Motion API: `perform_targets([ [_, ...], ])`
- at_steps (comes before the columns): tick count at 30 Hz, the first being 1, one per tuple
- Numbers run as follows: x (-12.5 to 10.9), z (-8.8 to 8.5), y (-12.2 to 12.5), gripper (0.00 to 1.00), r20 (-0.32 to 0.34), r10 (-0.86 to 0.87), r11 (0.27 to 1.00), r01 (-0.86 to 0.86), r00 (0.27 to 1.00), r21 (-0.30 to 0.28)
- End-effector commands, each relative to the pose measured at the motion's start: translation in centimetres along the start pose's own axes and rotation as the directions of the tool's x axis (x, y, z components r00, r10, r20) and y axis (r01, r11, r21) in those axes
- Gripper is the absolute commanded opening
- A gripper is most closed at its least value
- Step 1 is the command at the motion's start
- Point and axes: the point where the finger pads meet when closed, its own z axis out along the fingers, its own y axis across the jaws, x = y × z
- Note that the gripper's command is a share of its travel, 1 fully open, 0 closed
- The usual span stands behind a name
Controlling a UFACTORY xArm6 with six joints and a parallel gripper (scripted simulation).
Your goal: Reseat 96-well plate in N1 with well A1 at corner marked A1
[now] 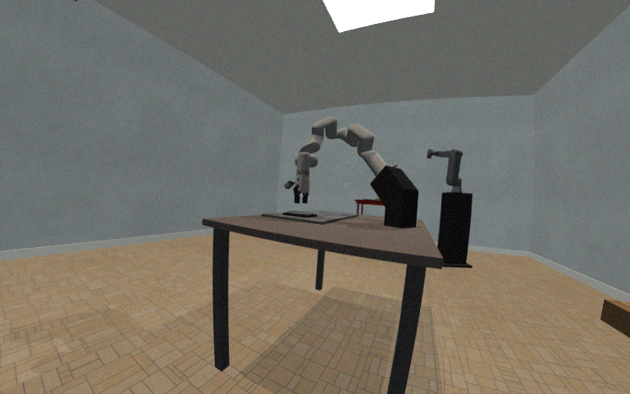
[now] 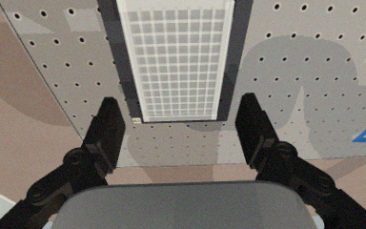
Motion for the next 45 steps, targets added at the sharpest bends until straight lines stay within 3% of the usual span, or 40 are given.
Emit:
perform_targets([
  [1, 0.1, 0.6, -0.1, 1.0, -0.003, 0.001, 1.0, -0.001, 1.0, 0.002],
  [16, 0.1, 3.1, -0.1, 1.0, -0.003, 0.001, 1.0, -0.001, 1.0, 0.002],
  [45, 0.1, 3.9, -0.1, 1.0, -0.003, 0.001, 1.0, -0.001, 1.0, 0.002],
])
